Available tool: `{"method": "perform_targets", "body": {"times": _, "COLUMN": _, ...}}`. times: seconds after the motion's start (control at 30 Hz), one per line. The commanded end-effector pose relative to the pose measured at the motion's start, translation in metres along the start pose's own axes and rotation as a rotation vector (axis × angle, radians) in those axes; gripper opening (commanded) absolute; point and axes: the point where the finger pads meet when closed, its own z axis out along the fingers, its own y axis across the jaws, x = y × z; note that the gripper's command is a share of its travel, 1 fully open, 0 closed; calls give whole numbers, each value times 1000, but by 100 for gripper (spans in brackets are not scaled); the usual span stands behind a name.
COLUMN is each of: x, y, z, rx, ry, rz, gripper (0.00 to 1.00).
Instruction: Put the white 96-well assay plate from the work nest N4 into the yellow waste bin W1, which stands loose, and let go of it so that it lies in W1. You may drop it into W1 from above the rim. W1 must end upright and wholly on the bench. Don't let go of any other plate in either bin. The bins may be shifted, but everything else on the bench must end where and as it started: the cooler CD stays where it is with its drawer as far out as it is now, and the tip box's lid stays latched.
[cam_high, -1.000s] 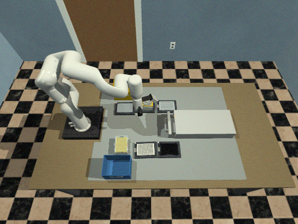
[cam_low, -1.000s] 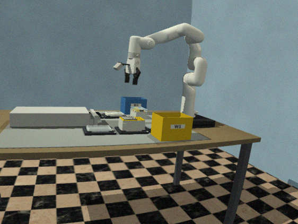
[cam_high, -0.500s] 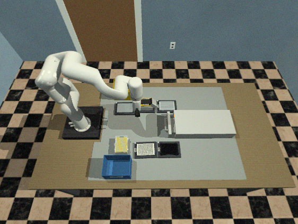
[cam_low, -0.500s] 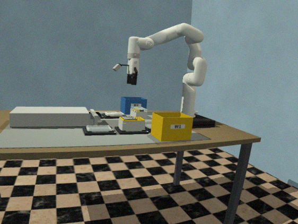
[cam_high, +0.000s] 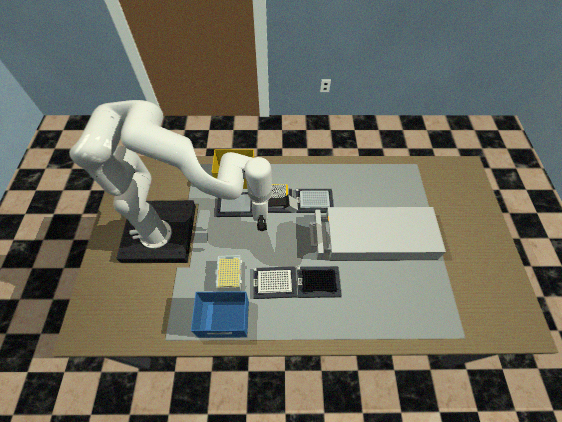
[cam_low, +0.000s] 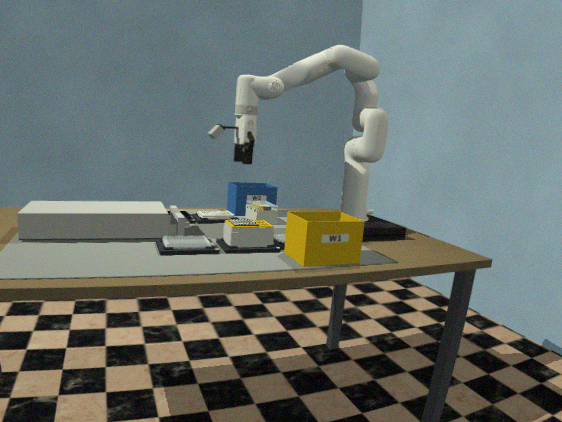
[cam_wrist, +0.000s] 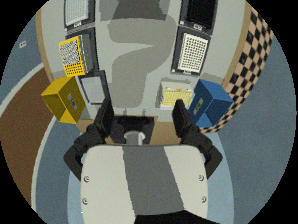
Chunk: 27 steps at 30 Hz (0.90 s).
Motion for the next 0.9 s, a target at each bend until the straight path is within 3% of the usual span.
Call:
{"method": "perform_targets", "body": {"times": 0.0, "x": 6, "y": 16, "z": 6, "rx": 0, "ry": 5, "rz": -1, "gripper": 100}}
{"method": "perform_targets", "body": {"times": 0.87, "x": 28, "y": 113, "z": 54, "rx": -1, "ry": 5, "rz": -1, "gripper": 100}}
